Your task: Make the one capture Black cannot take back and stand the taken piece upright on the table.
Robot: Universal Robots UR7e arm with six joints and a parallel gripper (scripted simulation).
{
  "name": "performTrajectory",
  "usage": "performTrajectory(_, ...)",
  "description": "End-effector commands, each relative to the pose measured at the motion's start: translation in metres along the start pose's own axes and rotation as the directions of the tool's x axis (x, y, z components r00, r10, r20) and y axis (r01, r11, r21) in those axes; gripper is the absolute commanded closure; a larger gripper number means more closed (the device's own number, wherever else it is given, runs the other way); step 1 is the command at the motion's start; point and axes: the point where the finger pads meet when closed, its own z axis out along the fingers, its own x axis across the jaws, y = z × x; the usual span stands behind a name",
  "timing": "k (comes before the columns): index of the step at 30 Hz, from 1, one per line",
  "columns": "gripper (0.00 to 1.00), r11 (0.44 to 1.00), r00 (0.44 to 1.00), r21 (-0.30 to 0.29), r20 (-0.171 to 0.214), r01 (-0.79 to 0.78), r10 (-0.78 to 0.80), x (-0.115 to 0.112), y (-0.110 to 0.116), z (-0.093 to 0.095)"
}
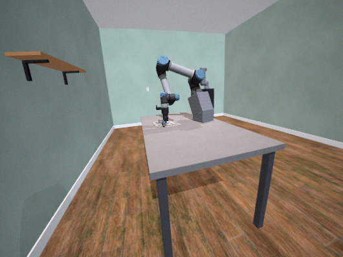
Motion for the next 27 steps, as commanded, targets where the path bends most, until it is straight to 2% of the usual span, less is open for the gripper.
performTrajectory(1, 0.42, 1.0, 1.0, 0.001, 0.0, 0.0, 0.0, 0.0, 0.0, -0.001)
performTrajectory(4, 0.42, 1.0, 1.0, 0.001, 0.0, 0.0, 0.0, 0.0, 0.0, -0.001)
performTrajectory(5, 0.27, 1.0, 1.0, 0.001, 0.0, 0.0, 0.0, 0.0, 0.0, -0.001)
performTrajectory(21, 0.27, 1.0, 1.0, 0.001, 0.0, 0.0, 0.0, 0.0, 0.0, -0.005)
performTrajectory(27, 0.27, 1.0, 1.0, 0.001, 0.0, 0.0, 0.0, 0.0, 0.0, -0.028)
